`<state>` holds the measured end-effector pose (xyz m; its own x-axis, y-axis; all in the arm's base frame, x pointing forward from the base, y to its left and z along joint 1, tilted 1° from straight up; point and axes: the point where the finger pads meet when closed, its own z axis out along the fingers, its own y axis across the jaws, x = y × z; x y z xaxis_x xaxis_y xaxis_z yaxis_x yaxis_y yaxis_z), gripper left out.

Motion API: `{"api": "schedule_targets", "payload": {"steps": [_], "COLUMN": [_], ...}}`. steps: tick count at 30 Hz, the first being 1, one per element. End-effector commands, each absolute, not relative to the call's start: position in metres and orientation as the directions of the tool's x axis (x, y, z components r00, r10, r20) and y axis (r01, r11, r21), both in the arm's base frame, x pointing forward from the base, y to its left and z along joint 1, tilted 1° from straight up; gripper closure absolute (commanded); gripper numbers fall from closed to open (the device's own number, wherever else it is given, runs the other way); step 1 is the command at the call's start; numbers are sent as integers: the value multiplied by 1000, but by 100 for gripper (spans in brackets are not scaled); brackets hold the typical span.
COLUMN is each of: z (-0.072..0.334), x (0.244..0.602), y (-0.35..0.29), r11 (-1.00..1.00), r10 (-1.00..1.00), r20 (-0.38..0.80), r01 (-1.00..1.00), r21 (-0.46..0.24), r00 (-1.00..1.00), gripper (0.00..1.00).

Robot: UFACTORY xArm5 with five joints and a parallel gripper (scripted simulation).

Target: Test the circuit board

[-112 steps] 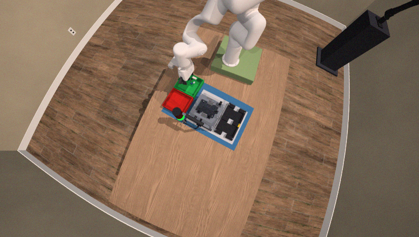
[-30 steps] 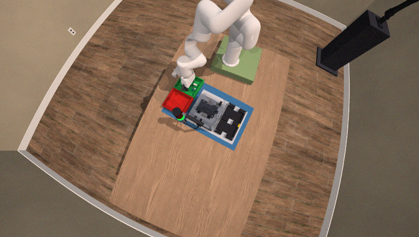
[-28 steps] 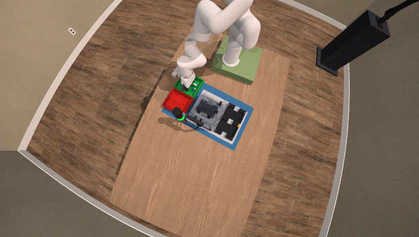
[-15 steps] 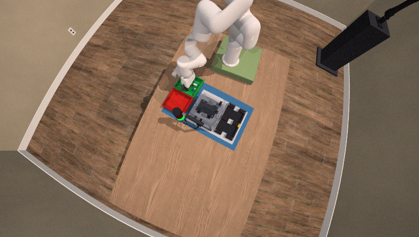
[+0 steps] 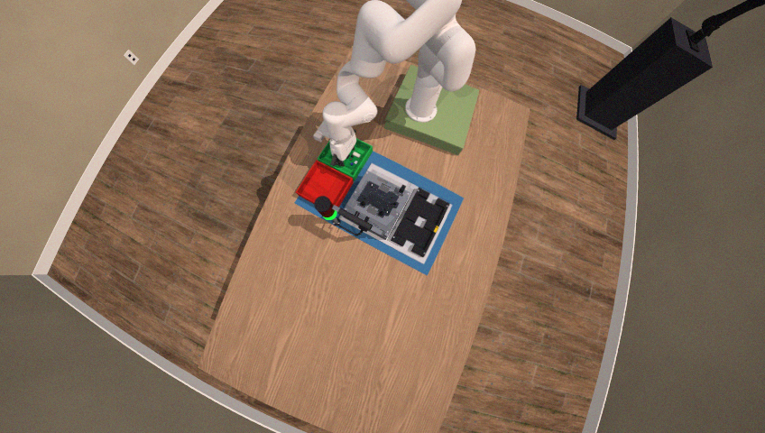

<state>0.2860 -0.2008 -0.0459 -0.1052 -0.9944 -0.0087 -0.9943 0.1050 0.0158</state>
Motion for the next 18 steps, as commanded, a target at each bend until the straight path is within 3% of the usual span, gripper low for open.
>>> {"api": "schedule_targets", "payload": {"steps": [1,18], "z": [-45,-47], "x": [287,287], "y": [-202,-201], "r11": [105,105], "r10": [-994,-994], "r20": [-7,-7], "r01": [-994,-994], "r21": [13,13], "r00": [-105,-105], "gripper": [21,21]}}
